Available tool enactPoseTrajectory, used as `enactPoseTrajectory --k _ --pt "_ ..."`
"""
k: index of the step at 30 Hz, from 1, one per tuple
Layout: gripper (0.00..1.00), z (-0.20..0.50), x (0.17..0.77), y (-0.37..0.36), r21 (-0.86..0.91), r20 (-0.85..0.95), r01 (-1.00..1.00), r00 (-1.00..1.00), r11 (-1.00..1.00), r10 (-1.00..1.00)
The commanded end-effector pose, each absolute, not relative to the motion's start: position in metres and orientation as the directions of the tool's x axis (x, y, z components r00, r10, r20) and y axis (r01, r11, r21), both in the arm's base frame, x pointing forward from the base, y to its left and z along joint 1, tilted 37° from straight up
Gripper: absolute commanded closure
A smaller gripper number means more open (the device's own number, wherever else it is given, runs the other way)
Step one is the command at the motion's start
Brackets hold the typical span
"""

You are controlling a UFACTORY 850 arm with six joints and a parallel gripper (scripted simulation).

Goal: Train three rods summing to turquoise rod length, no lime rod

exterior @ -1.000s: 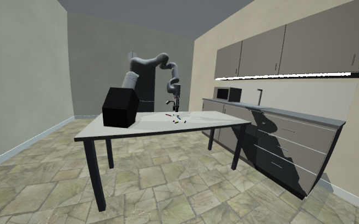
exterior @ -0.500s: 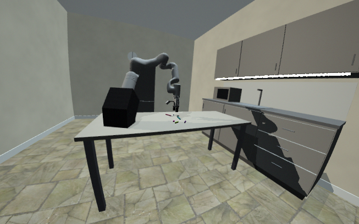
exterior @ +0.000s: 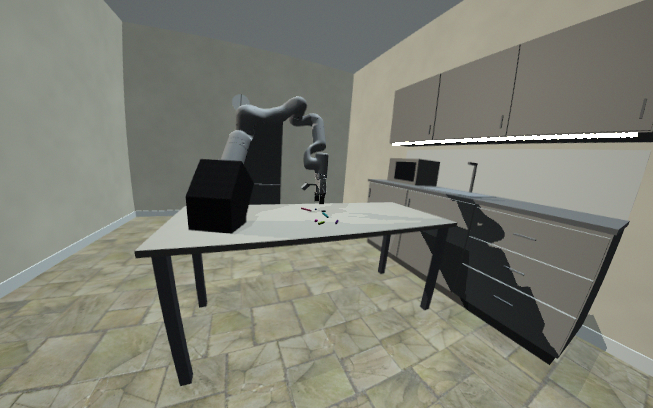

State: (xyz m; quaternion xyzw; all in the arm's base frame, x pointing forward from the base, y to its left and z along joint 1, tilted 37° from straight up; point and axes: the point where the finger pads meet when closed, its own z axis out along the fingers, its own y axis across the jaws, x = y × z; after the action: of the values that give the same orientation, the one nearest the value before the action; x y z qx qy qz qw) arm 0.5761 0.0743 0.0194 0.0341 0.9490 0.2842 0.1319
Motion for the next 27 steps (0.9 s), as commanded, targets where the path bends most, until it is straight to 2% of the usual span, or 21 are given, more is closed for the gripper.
enactPoseTrajectory --k 1,27 --pt "0.00 0.0199 0.5766 0.0740 0.548 -0.232 -0.011 -0.963 0.836 0.140" --pt "0.00 0.0199 0.5766 0.0740 0.548 -0.232 -0.011 -0.963 0.836 0.140"
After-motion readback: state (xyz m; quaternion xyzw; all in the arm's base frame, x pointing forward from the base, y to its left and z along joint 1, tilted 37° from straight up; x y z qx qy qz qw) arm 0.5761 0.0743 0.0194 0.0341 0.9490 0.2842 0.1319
